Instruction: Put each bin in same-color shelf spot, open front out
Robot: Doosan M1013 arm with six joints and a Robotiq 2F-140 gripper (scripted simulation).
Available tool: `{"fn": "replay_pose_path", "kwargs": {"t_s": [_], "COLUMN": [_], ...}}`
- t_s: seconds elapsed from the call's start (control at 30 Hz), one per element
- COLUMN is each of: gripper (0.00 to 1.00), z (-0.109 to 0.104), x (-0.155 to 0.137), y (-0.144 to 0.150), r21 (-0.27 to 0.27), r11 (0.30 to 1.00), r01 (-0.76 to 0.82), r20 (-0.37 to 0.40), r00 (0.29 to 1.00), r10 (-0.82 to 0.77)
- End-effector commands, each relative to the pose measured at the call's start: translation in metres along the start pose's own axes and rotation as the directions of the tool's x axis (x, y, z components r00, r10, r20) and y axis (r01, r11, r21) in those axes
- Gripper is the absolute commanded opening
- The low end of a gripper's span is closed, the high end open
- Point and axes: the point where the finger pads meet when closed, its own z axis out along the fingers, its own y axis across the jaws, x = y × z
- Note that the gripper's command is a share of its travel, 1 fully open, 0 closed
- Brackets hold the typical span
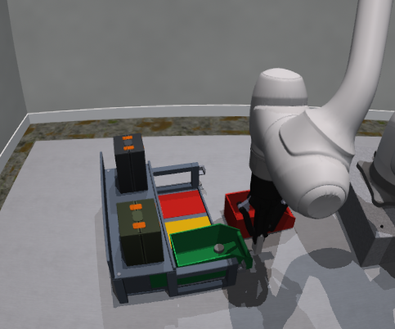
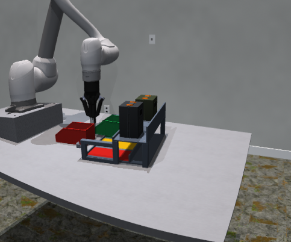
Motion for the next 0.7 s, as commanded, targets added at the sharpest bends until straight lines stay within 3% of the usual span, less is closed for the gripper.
{"fn": "replay_pose_path", "kwargs": {"t_s": [0.0, 0.67], "gripper": [0.1, 0.1], "z": [-0.0001, -0.0001], "x": [0.0001, 0.0001], "y": [0.0, 0.0075], "r21": [0.0, 0.0], "r11": [1.0, 1.0], "r01": [0.0, 0.0], "r20": [0.0, 0.0], "r00": [1.0, 1.0], "r10": [0.0, 0.0]}}
